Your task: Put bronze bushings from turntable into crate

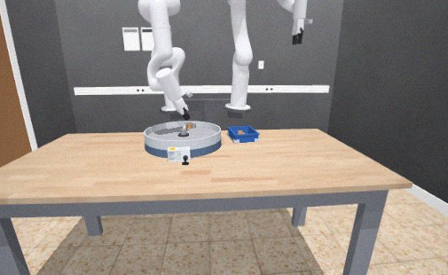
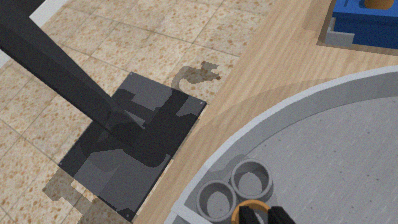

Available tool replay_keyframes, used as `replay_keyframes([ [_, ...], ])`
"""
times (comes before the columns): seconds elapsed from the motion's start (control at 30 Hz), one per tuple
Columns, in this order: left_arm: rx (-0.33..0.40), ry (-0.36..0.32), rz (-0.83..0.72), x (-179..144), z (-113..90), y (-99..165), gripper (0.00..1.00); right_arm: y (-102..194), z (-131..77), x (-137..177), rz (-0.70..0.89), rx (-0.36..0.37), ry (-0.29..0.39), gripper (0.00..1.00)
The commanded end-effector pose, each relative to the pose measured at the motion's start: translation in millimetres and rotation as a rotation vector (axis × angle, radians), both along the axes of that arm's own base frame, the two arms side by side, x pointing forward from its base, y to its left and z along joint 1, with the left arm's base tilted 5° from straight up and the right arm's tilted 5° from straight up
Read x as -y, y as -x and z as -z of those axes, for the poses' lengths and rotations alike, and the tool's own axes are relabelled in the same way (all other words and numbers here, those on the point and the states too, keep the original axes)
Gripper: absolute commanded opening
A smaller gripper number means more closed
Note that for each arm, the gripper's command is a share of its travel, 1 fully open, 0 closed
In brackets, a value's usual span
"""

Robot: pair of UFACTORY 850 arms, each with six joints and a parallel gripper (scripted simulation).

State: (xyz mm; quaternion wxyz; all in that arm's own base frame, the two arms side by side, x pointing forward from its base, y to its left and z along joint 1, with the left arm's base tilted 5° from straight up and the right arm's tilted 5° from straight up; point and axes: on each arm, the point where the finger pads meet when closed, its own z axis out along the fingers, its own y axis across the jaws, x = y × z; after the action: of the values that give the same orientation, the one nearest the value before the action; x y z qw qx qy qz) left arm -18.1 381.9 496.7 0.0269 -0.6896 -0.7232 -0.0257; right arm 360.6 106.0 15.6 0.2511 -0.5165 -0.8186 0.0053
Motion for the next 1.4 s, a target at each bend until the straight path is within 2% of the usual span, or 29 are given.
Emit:
replay_keyframes([
  [0.0,0.0,-0.002,0.0,0,-1,0,1.0,3,-2,-4,-0.053,0.015,-0.075,0.11],
  [0.67,0.0,-0.002,0.0,0,-1,0,1.0,8,-6,-17,-0.191,0.07,-0.249,0.11],
  [1.37,0.0,-0.002,0.0,0,-1,0,1.0,9,-7,-20,-0.221,0.087,-0.288,0.11],
])
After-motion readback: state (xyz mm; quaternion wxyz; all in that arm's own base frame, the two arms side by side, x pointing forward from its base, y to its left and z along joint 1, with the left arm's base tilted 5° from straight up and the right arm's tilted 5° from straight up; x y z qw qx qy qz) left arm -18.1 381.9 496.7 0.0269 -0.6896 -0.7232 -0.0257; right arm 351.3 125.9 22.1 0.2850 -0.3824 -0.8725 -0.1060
